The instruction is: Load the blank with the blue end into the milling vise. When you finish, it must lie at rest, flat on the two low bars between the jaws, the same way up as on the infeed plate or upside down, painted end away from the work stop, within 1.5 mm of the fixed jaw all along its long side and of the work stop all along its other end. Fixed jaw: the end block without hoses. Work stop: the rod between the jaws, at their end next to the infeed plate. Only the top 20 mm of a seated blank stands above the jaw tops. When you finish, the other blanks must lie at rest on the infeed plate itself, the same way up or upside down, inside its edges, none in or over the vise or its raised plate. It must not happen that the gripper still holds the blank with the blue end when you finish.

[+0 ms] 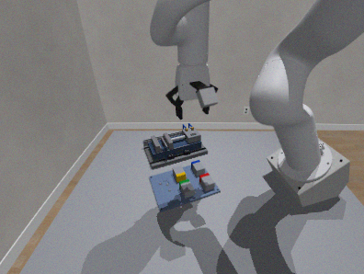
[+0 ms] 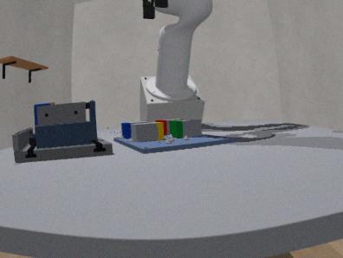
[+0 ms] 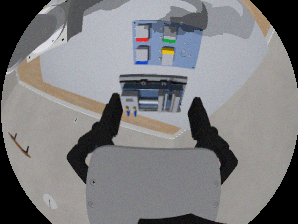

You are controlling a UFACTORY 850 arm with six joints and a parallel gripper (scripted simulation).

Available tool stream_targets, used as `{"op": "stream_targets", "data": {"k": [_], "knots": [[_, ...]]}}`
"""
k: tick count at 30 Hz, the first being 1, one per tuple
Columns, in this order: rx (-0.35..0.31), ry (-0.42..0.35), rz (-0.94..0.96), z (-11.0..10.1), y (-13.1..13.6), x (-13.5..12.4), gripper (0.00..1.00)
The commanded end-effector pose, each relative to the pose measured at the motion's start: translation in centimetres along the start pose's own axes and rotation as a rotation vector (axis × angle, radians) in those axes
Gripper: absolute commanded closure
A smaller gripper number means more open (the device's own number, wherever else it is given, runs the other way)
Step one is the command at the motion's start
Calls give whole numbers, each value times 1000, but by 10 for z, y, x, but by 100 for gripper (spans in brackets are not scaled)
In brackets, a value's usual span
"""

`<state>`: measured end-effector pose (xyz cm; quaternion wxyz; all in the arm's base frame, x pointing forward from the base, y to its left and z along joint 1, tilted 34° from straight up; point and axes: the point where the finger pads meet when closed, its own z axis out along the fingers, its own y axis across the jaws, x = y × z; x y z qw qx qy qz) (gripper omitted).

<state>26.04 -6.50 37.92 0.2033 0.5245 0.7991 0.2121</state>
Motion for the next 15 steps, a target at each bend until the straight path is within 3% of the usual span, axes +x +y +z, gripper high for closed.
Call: {"op": "stream_targets", "data": {"k": [1,15], "knots": [[-2,0,0,-8,-1,2,0],[-2,0,0,1,0,0,0]]}}
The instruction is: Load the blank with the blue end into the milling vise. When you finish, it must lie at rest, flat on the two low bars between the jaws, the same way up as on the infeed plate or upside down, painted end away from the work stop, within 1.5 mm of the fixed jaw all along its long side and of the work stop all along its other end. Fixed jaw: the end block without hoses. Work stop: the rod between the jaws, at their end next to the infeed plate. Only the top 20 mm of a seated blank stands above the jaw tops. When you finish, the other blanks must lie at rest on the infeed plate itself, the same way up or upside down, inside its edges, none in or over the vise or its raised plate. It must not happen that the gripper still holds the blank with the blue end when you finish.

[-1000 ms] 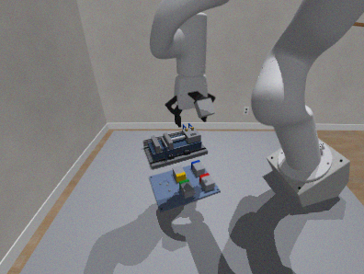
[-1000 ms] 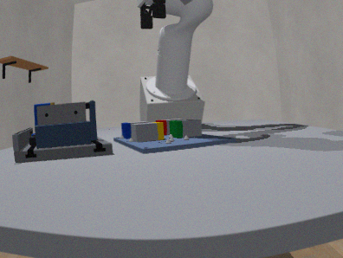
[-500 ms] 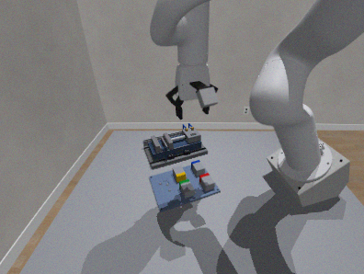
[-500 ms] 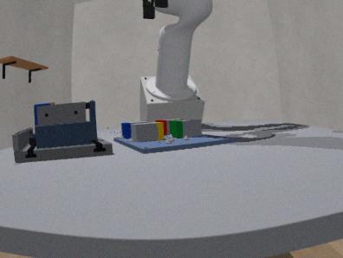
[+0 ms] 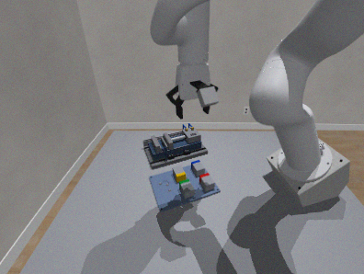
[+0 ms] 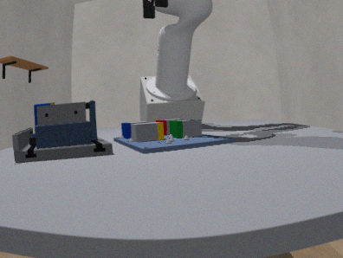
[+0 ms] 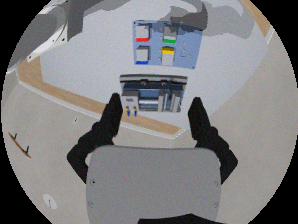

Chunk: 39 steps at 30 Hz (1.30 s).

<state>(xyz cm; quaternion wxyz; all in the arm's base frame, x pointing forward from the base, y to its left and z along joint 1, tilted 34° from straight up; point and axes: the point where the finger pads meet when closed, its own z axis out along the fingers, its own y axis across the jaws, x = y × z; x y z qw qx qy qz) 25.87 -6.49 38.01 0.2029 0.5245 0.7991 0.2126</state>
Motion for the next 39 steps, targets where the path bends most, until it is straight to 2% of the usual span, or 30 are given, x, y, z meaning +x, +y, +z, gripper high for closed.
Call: {"op": "stream_targets", "data": {"k": [1,39], "knots": [[-1,-1,-1,2,1,-1,0],[-1,-1,-1,10,1,-3,0]]}}
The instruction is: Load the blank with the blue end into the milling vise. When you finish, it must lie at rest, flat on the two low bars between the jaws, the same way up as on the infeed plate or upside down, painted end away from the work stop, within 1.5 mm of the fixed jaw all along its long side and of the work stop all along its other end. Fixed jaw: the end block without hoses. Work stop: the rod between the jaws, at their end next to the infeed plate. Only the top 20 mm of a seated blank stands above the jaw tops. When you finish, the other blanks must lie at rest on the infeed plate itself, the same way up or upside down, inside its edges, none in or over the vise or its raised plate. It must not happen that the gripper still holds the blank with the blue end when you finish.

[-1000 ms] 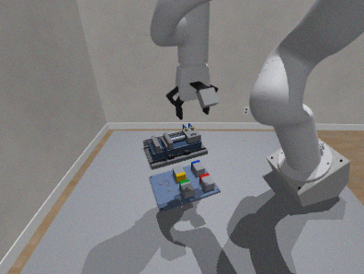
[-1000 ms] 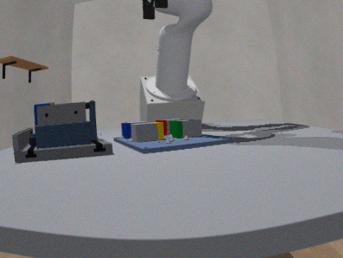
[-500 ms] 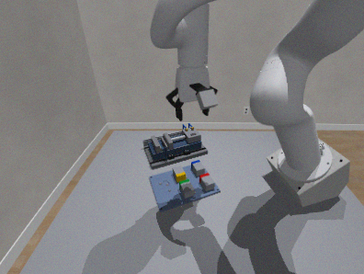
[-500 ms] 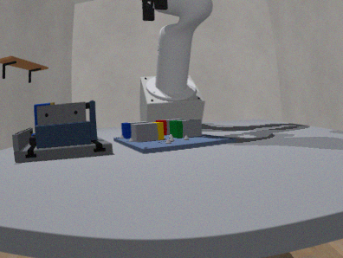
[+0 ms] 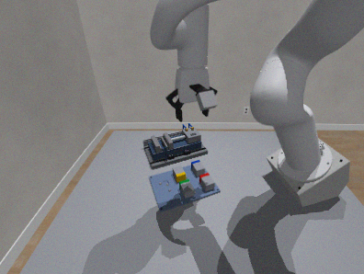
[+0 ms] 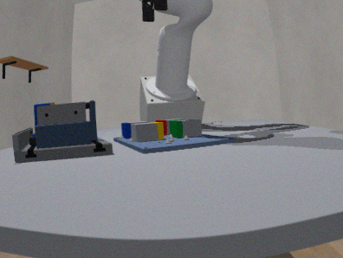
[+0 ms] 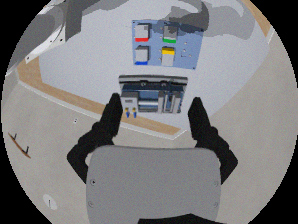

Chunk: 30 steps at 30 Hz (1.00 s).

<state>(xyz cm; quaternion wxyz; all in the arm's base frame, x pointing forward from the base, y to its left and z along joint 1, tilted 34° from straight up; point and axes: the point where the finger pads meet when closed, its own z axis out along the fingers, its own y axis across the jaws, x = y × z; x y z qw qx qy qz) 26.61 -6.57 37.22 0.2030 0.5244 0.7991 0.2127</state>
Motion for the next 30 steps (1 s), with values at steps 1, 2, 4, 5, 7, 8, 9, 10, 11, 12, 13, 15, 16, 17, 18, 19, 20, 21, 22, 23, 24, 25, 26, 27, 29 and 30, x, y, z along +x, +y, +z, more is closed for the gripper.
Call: {"op": "stream_targets", "data": {"k": [1,2,4,5,7,8,9,10,11,12,13,15,16,17,18,19,20,21,22,23,24,25,26,27,29,30], "knots": [[-1,-1,-1,0,1,0,0],[-1,-1,-1,0,1,0,0],[-1,-1,-47,0,1,-1,0],[-1,-1,-70,1,1,-1,0],[-1,-1,-116,1,1,-1,0],[-1,-1,-139,2,1,-1,0],[-1,-1,-162,2,1,-1,0],[-1,-1,-185,3,1,-1,0],[-1,-1,-208,3,1,-1,0],[-1,-1,-231,3,1,-1,0],[-1,-1,-231,3,1,-1,0],[-1,-1,-231,3,1,-1,0],[-1,-1,-231,3,1,-1,0],[-1,-1,-231,3,1,-1,0],[-1,-1,-231,3,1,-1,0],[-1,-1,-231,3,1,-1,0],[2,-3,-201,3,1,-1,0],[2,-3,-178,3,1,-1,0],[2,-3,-155,3,1,-1,0],[2,-3,-132,3,1,-1,0],[2,-3,-109,2,1,-1,0],[2,-3,-86,2,1,-1,0],[2,-2,-63,2,1,-1,0],[2,-2,-40,2,1,-1,0],[1,-2,6,2,1,-1,0],[1,-2,6,2,1,-1,0]]}}
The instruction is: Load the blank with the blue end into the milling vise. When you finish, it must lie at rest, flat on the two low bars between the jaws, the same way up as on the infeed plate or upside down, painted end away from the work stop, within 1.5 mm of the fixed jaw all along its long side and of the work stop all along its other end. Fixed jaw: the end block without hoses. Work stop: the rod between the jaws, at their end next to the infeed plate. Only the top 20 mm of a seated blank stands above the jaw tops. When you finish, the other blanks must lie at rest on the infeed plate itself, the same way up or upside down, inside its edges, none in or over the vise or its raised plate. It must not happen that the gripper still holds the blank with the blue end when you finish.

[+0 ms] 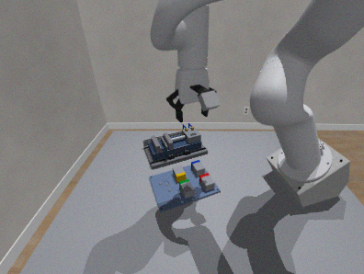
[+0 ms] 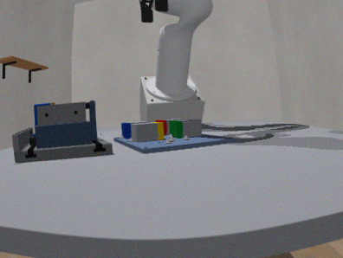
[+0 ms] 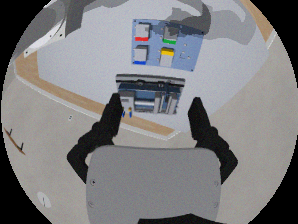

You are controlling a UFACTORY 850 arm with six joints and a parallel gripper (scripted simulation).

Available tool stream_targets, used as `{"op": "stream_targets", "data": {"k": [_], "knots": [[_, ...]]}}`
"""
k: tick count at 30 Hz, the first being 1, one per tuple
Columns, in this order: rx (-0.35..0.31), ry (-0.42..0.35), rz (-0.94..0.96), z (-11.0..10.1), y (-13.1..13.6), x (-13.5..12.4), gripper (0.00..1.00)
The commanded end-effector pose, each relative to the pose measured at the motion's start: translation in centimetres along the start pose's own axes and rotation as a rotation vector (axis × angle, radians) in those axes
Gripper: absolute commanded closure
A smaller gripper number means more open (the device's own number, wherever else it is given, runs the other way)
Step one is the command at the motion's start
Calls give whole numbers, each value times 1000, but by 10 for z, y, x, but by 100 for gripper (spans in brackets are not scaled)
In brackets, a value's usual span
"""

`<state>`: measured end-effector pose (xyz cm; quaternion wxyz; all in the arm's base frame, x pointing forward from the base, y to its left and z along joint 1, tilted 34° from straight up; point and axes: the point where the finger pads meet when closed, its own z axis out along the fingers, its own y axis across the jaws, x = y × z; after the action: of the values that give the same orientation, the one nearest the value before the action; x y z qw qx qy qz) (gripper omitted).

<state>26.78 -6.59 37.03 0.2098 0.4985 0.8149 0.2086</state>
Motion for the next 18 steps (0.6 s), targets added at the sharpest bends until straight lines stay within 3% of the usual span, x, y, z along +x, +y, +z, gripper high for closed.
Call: {"op": "stream_targets", "data": {"k": [1,6,18], "knots": [[6,-4,68,-1,0,0,0],[6,-4,68,-1,0,0,0],[3,-3,292,-1,1,0,0]]}}
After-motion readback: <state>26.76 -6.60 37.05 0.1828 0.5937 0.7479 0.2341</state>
